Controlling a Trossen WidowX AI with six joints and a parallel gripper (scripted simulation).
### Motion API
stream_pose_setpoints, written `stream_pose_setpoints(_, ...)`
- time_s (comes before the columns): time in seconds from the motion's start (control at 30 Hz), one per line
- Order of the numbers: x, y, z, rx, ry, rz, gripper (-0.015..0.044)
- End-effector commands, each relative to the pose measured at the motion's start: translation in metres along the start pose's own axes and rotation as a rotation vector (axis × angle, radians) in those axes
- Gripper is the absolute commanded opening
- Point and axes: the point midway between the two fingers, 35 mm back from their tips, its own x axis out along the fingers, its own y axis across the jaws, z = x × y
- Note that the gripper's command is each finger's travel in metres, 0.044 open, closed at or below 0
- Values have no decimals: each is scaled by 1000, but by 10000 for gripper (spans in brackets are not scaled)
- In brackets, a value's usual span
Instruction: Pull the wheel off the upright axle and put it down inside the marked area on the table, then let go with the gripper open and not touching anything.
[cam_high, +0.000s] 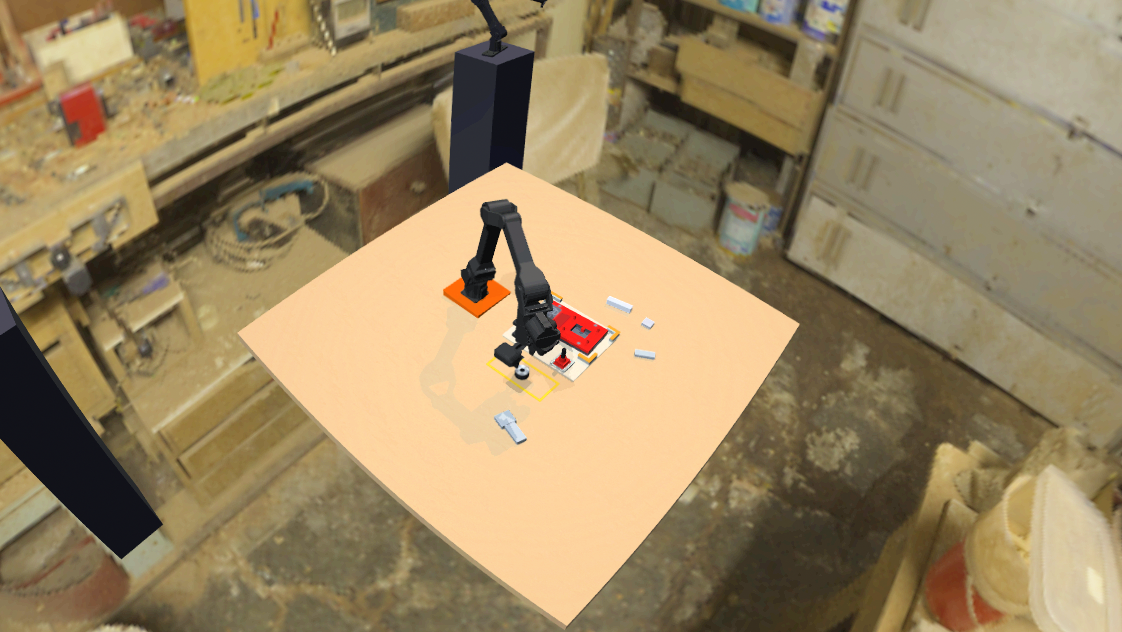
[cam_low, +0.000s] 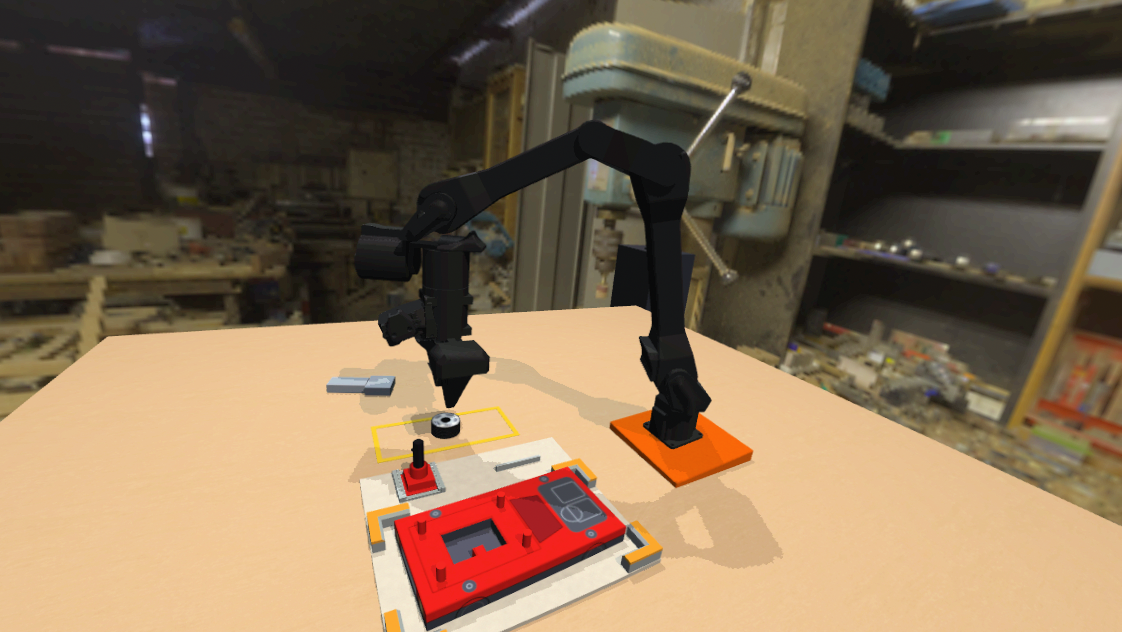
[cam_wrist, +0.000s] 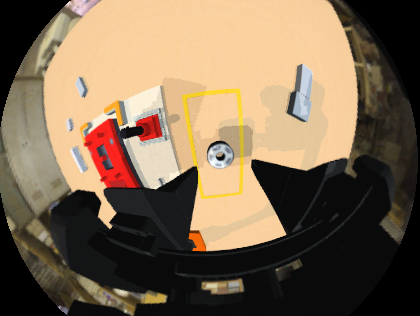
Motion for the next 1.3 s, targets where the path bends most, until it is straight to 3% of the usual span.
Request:
stream_pose_setpoints(0.0,-15,0,0,-4,-4,2,300)
stream_pose_setpoints(0.03,-15,0,0,-4,-4,2,300)
stream_pose_setpoints(0.23,-30,11,-26,-1,-4,-1,440)
stream_pose_setpoints(0.53,-60,35,-80,-3,4,5,440)
stream_pose_setpoints(1.27,-60,35,-81,-3,4,5,440)
